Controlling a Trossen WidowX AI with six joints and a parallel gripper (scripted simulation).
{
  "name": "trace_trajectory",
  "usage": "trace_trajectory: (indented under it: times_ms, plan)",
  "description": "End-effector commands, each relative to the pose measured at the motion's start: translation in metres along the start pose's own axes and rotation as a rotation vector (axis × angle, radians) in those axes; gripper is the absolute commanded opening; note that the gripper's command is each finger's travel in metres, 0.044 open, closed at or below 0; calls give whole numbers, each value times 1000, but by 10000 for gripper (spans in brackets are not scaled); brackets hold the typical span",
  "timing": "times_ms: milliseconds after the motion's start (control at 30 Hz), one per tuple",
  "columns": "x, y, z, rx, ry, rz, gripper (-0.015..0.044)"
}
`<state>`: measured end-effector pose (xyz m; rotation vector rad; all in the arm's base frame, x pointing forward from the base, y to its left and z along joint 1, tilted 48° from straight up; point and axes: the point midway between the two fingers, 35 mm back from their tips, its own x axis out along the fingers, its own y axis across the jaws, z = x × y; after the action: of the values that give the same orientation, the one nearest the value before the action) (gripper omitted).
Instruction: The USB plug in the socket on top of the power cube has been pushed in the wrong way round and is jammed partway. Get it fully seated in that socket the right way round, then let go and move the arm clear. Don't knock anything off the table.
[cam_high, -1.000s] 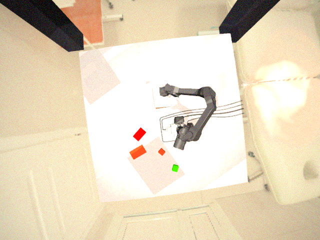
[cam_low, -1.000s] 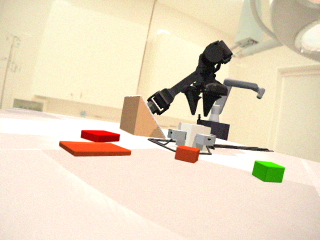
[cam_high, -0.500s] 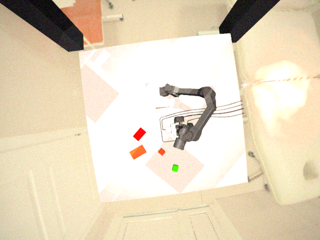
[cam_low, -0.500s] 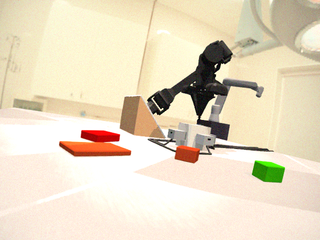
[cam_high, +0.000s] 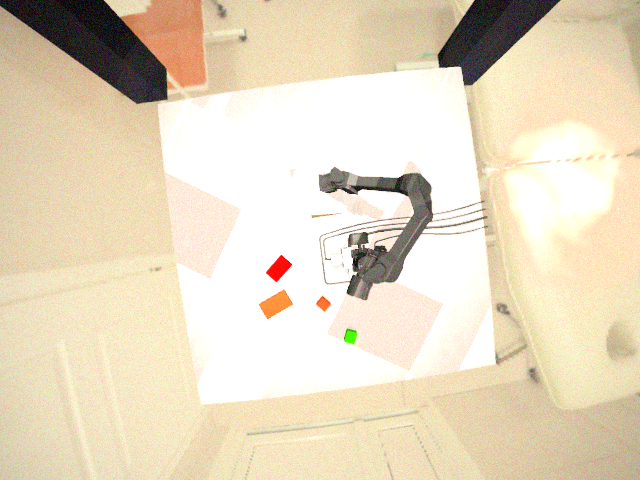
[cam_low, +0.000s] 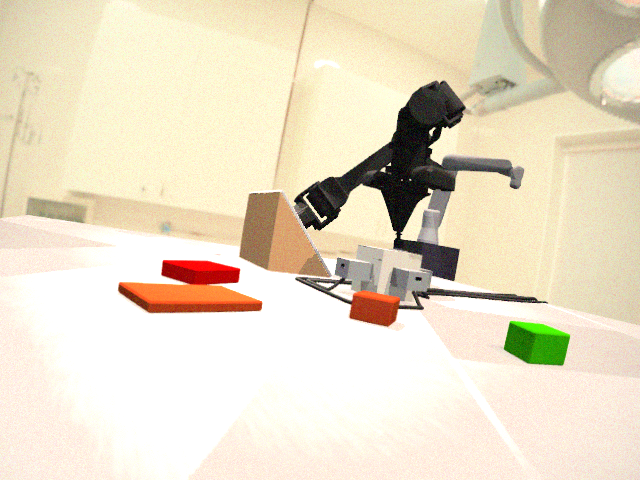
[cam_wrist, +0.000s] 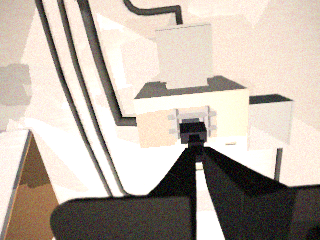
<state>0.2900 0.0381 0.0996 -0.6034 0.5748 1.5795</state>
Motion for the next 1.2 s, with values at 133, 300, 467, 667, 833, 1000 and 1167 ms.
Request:
trace_trajectory:
  times_ms: [133,300,467,667,833,1000,1167]
  plan:
    - [-4,0,0,0,0,0,0]
    - [-8,0,0,0,0,0,0]
    - [-11,0,0,0,0,0,0]
    - [-15,0,0,0,0,0,0]
    - [-18,0,0,0,1,0,0]
    - [-22,0,0,0,1,0,0]
    - [-25,0,0,1,1,0,0]
